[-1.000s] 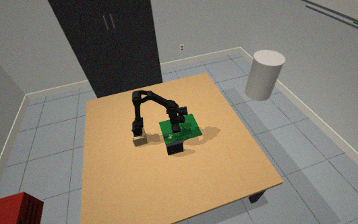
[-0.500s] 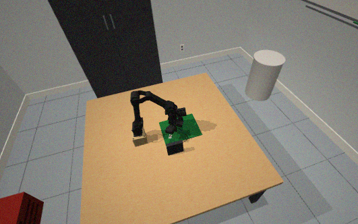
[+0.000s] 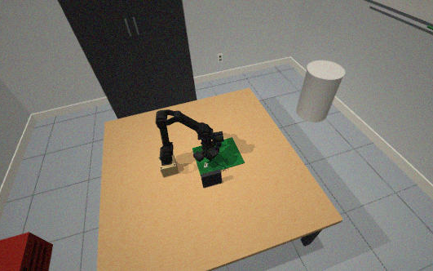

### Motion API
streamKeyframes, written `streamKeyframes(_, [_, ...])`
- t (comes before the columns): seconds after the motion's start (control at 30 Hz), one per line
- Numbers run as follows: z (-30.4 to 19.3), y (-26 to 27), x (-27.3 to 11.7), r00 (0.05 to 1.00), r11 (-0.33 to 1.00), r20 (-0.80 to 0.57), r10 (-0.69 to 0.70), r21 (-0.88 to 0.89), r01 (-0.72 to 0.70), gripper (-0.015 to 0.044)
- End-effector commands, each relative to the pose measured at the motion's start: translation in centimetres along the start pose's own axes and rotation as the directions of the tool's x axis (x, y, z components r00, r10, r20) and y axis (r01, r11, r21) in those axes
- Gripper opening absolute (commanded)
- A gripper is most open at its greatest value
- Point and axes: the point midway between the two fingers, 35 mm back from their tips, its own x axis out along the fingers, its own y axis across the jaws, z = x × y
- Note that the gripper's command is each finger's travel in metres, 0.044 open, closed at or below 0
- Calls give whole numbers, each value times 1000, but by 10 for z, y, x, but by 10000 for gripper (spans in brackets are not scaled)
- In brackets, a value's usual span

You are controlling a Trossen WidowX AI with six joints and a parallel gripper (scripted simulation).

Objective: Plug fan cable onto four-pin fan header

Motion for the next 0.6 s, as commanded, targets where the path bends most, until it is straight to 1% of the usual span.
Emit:
streamKeyframes(0.0, [-2,-6,2,1000,990,-8,-4,138,5,0])
streamKeyframes(0.27, [-3,-12,2,1000,915,-8,-4,403,7,0])
streamKeyframes(0.57, [-4,-19,3,1000,748,-8,-5,664,9,0])
